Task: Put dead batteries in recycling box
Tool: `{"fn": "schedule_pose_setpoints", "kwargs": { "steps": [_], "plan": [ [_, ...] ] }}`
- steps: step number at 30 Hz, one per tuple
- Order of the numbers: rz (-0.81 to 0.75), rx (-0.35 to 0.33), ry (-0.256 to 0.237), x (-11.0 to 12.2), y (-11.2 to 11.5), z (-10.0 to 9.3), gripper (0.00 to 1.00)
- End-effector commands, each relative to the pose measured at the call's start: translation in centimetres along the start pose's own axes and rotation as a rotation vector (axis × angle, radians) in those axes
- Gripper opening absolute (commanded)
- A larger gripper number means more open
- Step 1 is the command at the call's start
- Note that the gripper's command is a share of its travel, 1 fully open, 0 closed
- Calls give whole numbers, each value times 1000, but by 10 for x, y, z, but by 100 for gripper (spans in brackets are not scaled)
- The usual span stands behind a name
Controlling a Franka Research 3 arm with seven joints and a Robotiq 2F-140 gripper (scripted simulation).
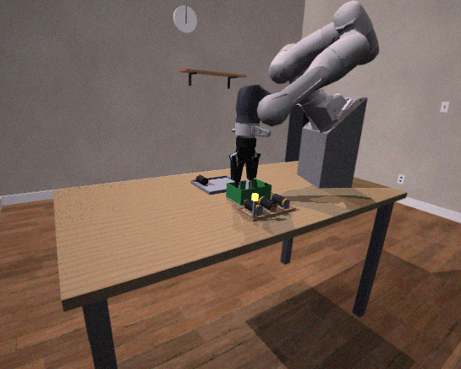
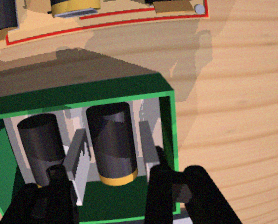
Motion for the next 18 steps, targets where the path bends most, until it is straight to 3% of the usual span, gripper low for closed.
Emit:
{"fn": "schedule_pose_setpoints", "kwargs": {
  "steps": [1, 14, 18],
  "plan": [
    [-7, 2, -1, 0, -1, 1, 29],
    [-7, 2, -1, 0, -1, -19, 29],
    [-7, 2, -1, 0, -1, -38, 29]
  ]
}}
Point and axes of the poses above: the point where the finger pads meet when closed, its own z axis out along the fingers, its own x axis across the jaws, y = z × x, the point moved 5 cm from there along -z, back along the fingers, and after that the axes turned 13 degrees about z, right-handed, at the moved point
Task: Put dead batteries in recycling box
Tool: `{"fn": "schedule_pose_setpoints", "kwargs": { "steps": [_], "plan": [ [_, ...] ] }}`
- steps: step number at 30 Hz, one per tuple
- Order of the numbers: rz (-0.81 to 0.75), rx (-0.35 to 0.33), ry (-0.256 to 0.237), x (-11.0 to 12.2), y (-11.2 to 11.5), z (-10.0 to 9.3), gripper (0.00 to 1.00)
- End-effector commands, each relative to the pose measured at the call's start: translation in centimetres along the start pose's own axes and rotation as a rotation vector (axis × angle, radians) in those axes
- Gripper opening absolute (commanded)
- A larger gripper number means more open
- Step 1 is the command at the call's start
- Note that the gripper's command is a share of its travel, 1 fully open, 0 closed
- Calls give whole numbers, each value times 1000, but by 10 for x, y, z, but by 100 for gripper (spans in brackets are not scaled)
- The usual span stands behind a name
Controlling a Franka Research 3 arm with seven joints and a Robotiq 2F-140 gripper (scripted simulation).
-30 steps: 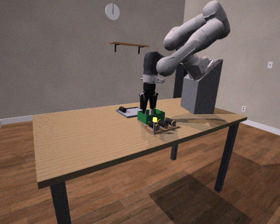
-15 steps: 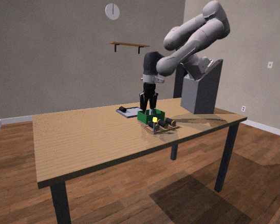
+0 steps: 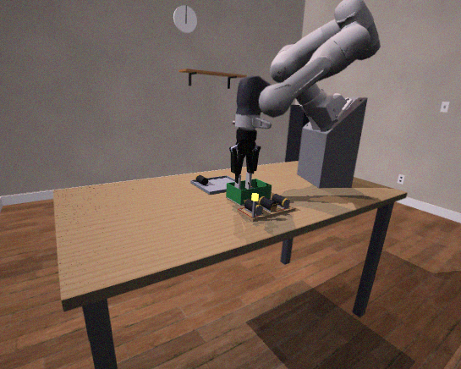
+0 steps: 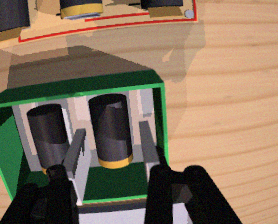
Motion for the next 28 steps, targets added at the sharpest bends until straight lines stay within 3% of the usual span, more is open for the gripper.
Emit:
{"fn": "schedule_pose_setpoints", "kwargs": {
  "steps": [1, 11, 28],
  "plan": [
    [11, -2, -6, -1, 0, -14, 29],
    [11, -2, -6, -1, 0, -52, 29],
    [11, -2, -6, -1, 0, -56, 29]
  ]
}}
Point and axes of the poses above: the point where the finger pads meet when closed, its own z axis out along the fingers, its own x axis across the jaws, y = z × x, the point moved 5 cm from there along -z, back along the fingers, and after that the axes turned 13 degrees about z, right-handed, at the moved point
